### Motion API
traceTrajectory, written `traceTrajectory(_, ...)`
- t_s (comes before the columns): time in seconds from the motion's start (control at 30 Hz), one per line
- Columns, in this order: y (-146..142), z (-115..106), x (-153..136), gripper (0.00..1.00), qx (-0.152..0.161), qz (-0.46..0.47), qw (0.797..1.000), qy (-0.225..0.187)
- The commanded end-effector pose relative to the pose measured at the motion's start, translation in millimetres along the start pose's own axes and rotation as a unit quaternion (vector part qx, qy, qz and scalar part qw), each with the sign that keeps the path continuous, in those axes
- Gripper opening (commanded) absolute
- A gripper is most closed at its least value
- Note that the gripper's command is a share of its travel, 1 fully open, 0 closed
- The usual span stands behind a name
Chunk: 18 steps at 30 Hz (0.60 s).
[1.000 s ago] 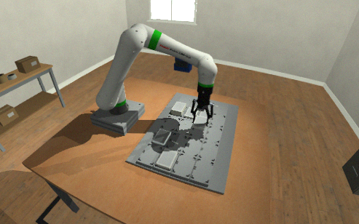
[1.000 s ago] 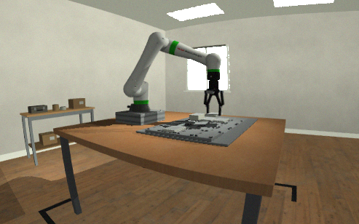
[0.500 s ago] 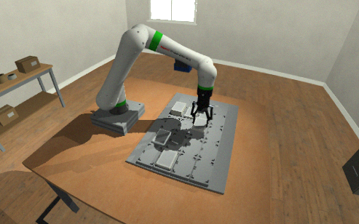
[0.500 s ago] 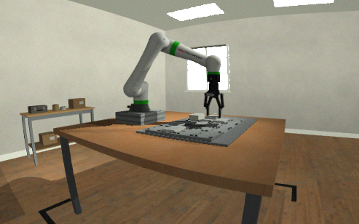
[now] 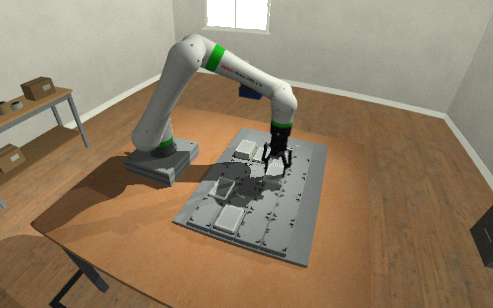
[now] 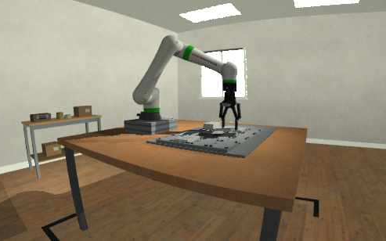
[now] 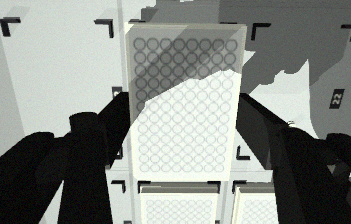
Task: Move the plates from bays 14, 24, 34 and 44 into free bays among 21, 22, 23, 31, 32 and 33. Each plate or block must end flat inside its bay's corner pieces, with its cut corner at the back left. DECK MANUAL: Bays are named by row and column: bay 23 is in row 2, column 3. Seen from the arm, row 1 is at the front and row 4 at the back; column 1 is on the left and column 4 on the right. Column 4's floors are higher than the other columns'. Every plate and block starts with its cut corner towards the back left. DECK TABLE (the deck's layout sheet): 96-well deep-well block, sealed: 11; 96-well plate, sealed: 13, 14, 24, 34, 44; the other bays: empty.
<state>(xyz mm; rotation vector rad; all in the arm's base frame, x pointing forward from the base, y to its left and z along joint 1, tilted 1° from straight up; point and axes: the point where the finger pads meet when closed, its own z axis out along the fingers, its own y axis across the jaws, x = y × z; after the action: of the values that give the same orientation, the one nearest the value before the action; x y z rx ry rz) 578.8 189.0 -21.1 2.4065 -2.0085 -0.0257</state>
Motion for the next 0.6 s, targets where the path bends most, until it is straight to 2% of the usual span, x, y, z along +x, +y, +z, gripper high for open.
traceTrajectory(0.0, -1, 4, 0, 0.1, 0.001, 0.0, 1.0, 0.0)
traceTrajectory(0.57, -1, 14, 0, 0.1, 0.001, 0.0, 1.0, 0.0)
